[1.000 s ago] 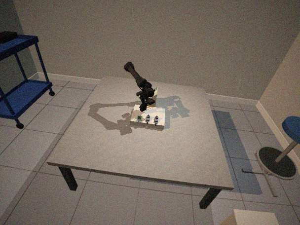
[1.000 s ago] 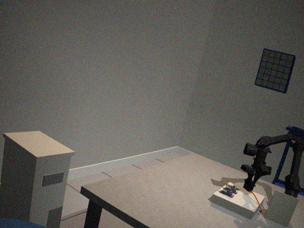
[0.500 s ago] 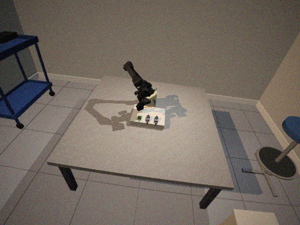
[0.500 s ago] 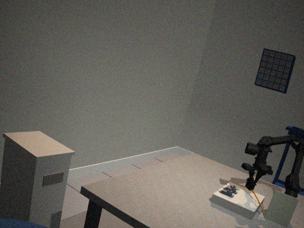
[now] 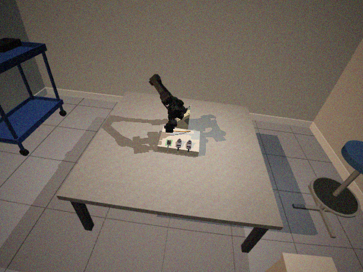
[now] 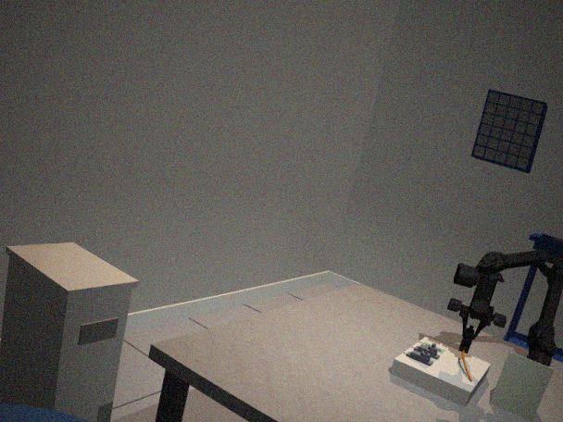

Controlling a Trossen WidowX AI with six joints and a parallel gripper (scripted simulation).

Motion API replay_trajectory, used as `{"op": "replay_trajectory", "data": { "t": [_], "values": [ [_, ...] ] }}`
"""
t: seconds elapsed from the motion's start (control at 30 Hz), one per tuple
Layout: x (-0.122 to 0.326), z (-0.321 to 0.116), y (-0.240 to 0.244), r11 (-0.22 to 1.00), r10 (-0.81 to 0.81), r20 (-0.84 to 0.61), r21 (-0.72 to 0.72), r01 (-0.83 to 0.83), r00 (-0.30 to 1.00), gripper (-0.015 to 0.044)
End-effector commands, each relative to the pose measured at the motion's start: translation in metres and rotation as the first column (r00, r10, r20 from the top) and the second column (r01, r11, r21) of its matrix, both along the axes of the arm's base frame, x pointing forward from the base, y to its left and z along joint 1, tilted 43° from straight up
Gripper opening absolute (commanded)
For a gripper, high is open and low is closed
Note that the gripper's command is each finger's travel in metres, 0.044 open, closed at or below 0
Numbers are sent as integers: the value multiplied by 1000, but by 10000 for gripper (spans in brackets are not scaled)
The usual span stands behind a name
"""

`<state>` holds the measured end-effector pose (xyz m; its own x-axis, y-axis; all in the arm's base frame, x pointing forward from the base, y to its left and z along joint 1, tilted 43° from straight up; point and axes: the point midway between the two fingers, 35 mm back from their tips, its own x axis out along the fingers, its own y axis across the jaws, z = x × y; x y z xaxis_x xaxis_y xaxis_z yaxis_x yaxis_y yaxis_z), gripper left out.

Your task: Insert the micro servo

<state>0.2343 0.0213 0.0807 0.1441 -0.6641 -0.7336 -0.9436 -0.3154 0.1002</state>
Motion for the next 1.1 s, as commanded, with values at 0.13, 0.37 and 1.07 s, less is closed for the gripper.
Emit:
{"op": "replay_trajectory", "data": {
  "t": [0.13,0.37,1.07],
  "values": [
    [0,1,-1,980,-198,178,51,192,964,0],
    [0,1,-1,929,-370,317,129,347,873,0],
    [0,1,-1,625,-755,562,464,628,337,0]
  ]
}}
